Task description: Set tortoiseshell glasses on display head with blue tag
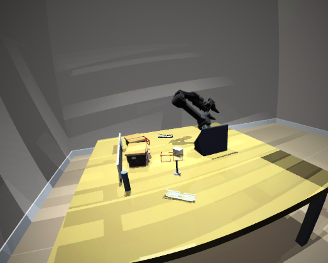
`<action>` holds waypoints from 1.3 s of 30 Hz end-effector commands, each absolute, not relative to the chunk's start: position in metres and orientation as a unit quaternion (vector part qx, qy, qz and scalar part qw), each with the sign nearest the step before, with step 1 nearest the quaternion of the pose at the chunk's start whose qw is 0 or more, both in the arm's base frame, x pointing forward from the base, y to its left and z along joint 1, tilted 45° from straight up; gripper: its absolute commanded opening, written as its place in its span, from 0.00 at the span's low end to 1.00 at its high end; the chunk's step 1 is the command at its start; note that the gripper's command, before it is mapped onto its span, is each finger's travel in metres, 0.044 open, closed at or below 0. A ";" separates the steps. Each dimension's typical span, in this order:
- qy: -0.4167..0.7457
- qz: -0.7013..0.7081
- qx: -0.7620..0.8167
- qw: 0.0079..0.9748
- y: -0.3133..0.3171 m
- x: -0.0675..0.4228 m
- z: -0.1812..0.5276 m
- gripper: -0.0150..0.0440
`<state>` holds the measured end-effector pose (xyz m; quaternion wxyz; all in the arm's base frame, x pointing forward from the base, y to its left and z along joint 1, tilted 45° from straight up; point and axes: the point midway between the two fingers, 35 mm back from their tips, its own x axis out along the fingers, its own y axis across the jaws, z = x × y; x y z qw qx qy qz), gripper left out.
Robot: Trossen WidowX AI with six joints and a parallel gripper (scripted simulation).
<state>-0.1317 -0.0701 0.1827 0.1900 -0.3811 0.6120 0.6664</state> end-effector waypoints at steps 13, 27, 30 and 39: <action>0.541 0.709 -0.435 0.126 -0.101 -0.126 0.186 0.78; 0.205 0.791 -0.549 -0.179 -0.215 -0.035 0.188 0.59; 0.128 0.787 -0.549 -0.249 -0.230 -0.001 0.185 0.59; -0.094 0.737 -0.500 -0.445 -0.241 0.115 0.168 0.59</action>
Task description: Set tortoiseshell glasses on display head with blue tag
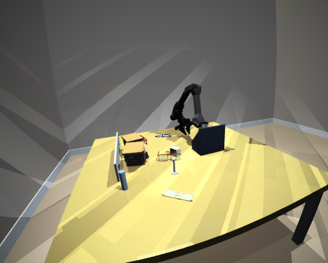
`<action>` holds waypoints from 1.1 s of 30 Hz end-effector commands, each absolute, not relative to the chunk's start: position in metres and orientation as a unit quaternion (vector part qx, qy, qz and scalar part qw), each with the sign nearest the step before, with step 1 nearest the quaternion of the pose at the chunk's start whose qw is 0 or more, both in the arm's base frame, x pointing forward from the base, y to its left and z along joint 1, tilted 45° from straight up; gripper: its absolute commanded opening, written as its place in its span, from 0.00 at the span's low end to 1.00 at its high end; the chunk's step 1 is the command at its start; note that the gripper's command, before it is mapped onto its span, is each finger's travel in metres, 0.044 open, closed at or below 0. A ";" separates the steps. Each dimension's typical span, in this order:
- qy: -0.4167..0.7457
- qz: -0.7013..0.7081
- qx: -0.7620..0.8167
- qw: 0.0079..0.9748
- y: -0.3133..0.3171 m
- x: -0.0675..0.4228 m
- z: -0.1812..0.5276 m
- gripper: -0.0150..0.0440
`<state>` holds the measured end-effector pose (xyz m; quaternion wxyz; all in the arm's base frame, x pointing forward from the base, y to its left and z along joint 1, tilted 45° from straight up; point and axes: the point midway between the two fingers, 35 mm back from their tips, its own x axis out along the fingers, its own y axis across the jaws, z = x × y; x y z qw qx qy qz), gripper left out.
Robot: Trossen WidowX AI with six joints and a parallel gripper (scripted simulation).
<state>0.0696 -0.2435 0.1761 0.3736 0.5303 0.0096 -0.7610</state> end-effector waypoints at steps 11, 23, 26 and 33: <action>0.305 -0.651 0.365 0.592 -0.193 0.222 0.135 0.59; 0.529 -0.462 0.066 0.709 -0.059 0.313 0.056 0.59; 0.553 -0.414 -0.006 0.723 -0.023 0.320 0.039 0.59; 0.574 -0.310 -0.189 0.734 0.067 0.316 -0.004 0.59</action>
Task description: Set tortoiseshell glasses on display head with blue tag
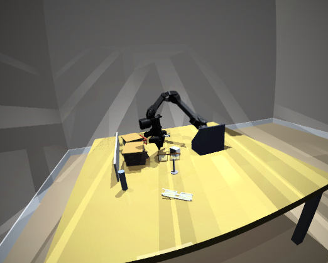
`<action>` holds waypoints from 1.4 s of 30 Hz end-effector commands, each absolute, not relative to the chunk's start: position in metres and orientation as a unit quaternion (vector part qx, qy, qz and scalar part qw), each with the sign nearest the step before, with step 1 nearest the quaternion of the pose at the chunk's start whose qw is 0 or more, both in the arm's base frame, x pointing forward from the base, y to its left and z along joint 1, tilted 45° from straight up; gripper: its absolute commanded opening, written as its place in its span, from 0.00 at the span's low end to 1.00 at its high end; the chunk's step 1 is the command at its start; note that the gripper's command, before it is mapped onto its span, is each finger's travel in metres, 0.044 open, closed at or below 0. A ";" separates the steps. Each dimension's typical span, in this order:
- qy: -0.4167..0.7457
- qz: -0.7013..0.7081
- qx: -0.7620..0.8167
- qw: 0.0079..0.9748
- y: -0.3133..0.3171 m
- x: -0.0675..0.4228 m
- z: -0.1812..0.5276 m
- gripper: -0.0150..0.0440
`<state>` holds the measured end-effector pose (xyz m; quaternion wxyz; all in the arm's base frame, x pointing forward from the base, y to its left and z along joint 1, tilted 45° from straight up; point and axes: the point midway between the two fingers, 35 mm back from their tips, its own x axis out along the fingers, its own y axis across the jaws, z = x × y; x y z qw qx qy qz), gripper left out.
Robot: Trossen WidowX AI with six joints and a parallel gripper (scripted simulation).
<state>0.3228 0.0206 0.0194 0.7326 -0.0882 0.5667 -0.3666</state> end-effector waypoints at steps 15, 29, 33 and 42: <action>0.573 -0.289 -0.227 0.733 0.085 0.312 -0.013 0.46; 0.573 -0.289 -0.227 0.733 0.080 0.314 -0.020 0.46; 0.573 -0.288 -0.227 0.733 0.076 0.316 -0.025 0.46; 0.573 -0.288 -0.227 0.733 0.067 0.319 -0.037 0.46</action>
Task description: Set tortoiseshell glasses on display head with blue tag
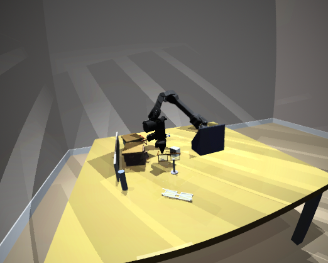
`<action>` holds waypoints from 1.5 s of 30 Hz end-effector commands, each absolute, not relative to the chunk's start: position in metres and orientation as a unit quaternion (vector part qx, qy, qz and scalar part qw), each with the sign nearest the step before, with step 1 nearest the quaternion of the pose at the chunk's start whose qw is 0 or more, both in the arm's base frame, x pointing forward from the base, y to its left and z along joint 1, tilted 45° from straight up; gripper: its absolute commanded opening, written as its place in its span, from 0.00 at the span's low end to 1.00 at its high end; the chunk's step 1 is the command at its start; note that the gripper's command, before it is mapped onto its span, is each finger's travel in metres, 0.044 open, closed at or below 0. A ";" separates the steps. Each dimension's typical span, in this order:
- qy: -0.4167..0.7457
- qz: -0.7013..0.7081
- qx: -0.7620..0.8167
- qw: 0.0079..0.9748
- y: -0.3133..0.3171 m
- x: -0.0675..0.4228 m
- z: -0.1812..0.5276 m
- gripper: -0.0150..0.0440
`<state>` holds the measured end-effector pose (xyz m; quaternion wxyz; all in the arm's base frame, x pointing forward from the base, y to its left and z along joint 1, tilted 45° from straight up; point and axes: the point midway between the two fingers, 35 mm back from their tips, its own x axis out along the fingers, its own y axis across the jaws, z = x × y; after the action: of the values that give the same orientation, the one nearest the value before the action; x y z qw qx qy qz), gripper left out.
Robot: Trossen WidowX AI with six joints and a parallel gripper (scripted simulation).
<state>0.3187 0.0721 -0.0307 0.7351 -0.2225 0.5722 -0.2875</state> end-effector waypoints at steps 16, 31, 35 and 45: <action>0.572 -0.289 -0.227 0.733 0.050 0.323 -0.056 0.46; 0.572 -0.290 -0.228 0.733 0.044 0.323 -0.057 0.46; 0.574 -0.289 -0.226 0.732 0.045 0.322 -0.058 0.40; 0.574 -0.289 -0.226 0.732 0.045 0.322 -0.058 0.29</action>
<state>0.3223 0.0452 -0.0581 0.7318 -0.2266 0.5741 -0.2890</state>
